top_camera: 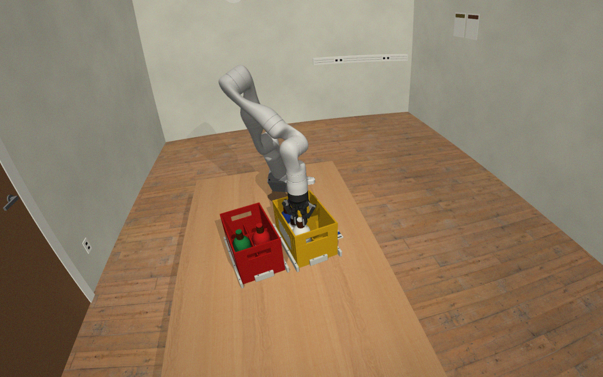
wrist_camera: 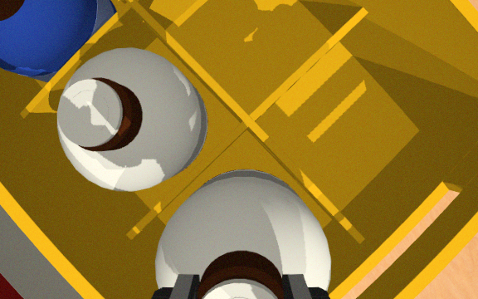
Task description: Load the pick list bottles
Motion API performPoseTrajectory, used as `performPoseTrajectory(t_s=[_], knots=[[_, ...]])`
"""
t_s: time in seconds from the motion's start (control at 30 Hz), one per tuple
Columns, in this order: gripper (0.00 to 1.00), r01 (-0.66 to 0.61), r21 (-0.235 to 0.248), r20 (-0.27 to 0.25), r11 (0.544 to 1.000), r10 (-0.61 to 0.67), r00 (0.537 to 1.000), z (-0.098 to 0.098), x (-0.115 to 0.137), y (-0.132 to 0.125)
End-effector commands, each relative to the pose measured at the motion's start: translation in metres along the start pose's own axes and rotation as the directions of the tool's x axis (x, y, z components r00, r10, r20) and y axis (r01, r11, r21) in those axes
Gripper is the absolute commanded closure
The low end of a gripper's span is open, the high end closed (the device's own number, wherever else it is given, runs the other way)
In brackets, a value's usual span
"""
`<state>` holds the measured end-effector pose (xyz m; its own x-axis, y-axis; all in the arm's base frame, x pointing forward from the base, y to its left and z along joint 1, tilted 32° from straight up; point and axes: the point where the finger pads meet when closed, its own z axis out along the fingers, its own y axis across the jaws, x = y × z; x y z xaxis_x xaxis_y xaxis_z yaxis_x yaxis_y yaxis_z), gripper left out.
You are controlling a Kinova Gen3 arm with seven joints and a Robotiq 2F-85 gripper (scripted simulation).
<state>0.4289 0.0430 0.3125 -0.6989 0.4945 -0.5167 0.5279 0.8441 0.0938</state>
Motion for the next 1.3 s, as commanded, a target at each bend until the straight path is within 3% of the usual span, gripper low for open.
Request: performPoseTrajectory(t_s=[0.0, 0.6, 1.27], knots=[[0.9, 0.0, -0.001, 0.001, 1.0, 0.0, 1.0, 0.002, 0.0, 0.0], [0.9, 0.0, -0.001, 0.001, 1.0, 0.0, 1.0, 0.018, 0.0, 0.0], [0.9, 0.0, -0.001, 0.001, 1.0, 0.0, 1.0, 0.018, 0.0, 0.0]])
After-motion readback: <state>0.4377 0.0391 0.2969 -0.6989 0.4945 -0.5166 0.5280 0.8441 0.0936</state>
